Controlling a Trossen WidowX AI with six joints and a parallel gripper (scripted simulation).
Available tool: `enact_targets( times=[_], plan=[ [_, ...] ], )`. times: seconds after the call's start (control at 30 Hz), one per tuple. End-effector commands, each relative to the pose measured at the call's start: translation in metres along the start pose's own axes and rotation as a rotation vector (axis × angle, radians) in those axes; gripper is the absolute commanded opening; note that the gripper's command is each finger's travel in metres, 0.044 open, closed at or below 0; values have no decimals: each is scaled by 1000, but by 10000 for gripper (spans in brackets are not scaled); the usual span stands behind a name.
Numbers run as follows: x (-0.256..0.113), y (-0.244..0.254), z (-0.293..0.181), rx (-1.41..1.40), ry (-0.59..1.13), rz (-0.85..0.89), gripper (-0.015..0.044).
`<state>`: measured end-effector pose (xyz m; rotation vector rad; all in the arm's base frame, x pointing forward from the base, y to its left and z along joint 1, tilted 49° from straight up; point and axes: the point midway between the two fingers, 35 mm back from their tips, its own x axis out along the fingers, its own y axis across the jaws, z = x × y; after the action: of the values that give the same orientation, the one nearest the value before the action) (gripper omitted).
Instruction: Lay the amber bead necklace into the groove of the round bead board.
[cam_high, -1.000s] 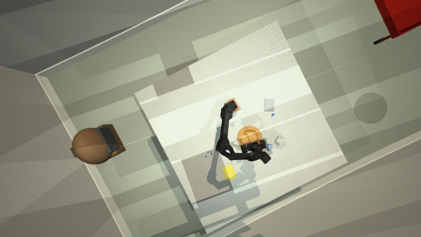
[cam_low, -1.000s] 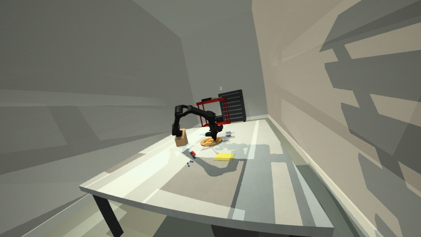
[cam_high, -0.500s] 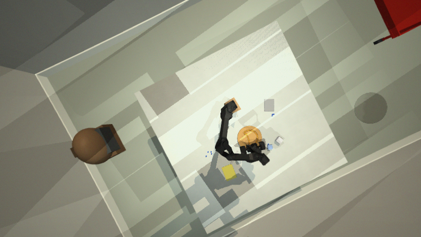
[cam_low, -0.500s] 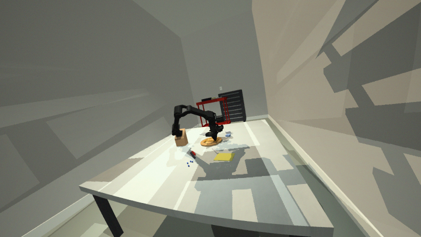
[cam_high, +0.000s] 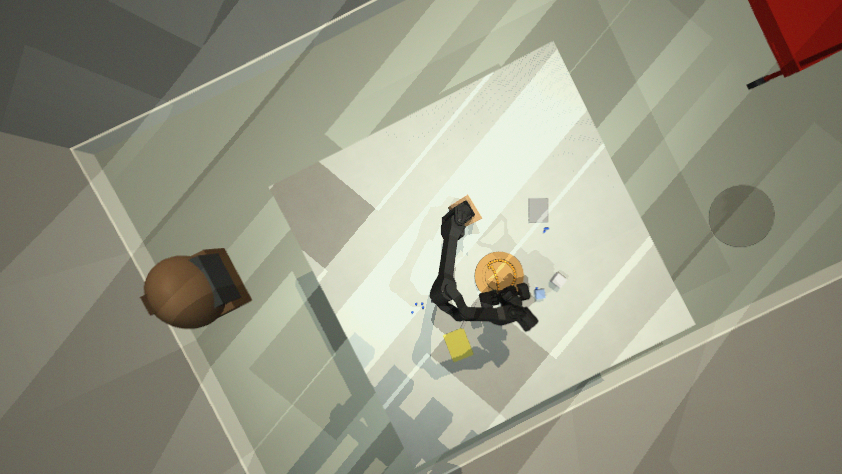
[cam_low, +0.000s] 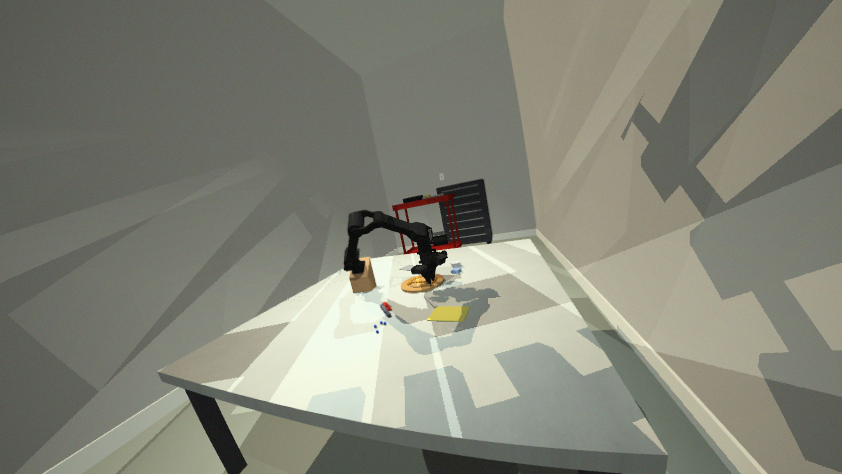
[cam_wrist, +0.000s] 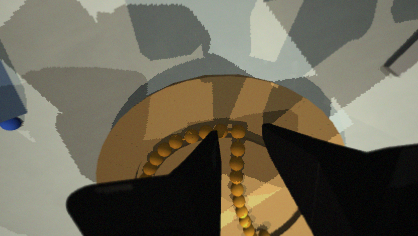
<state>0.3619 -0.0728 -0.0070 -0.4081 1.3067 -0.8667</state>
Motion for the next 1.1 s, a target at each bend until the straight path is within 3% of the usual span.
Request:
enact_targets(
  times=[0.0,0.27,1.07],
  plan=[
    [0,0,0,0,0,0,236],
    [-1,0,-1,-3,2,-2,440],
    [-4,0,-1,-3,-2,-5,440]
  ],
)
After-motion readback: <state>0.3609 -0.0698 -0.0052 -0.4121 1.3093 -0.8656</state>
